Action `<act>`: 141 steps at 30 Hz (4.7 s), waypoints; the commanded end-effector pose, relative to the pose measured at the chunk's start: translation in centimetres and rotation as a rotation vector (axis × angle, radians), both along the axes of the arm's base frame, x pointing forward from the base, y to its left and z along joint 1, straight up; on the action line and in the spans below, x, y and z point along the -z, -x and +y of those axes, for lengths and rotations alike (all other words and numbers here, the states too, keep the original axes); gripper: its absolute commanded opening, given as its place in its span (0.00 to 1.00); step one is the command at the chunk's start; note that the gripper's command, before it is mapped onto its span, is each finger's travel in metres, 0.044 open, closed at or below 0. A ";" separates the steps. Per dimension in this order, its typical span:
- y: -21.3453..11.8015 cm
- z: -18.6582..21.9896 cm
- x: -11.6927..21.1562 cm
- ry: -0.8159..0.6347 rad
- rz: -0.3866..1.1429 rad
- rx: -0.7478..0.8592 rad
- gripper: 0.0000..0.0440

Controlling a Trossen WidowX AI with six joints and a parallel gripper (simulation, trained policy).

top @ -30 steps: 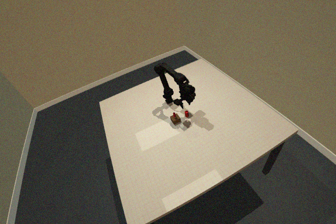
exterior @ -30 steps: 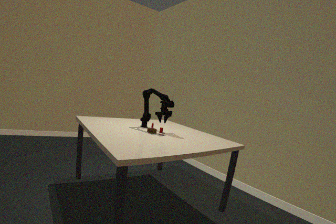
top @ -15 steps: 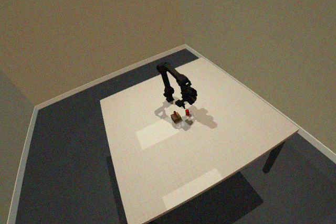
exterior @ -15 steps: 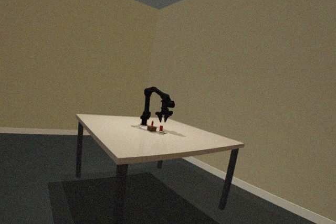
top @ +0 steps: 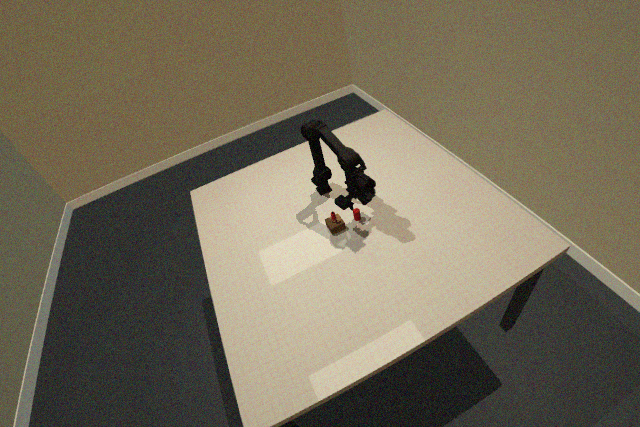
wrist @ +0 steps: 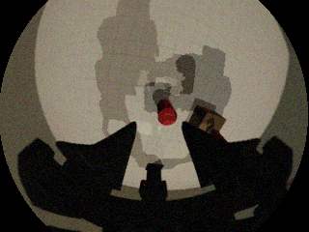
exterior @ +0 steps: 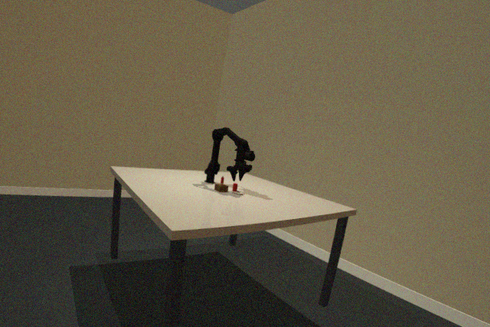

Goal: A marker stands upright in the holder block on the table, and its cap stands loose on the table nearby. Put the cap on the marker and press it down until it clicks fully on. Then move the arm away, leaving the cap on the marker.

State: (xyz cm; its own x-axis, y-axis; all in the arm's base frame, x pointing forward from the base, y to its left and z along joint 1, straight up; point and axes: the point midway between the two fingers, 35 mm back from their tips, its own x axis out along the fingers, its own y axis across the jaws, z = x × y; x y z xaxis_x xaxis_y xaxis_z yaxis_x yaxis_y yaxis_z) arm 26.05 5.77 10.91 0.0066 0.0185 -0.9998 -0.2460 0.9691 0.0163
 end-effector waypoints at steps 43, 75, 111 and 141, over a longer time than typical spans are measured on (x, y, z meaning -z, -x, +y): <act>-0.6 -1.5 1.8 0.035 0.061 -0.140 0.15; -0.2 -8.2 -6.1 0.034 0.021 -0.051 0.10; 1.0 -11.6 -2.3 -0.028 0.134 0.001 0.01; 1.5 -12.1 2.3 -0.037 0.162 -0.098 0.31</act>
State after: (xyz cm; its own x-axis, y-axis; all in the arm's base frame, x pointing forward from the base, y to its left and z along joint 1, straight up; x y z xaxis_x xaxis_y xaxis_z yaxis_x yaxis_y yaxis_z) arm 25.23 -6.21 10.37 -0.1126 0.0472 -0.9925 -0.3231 0.9428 0.0815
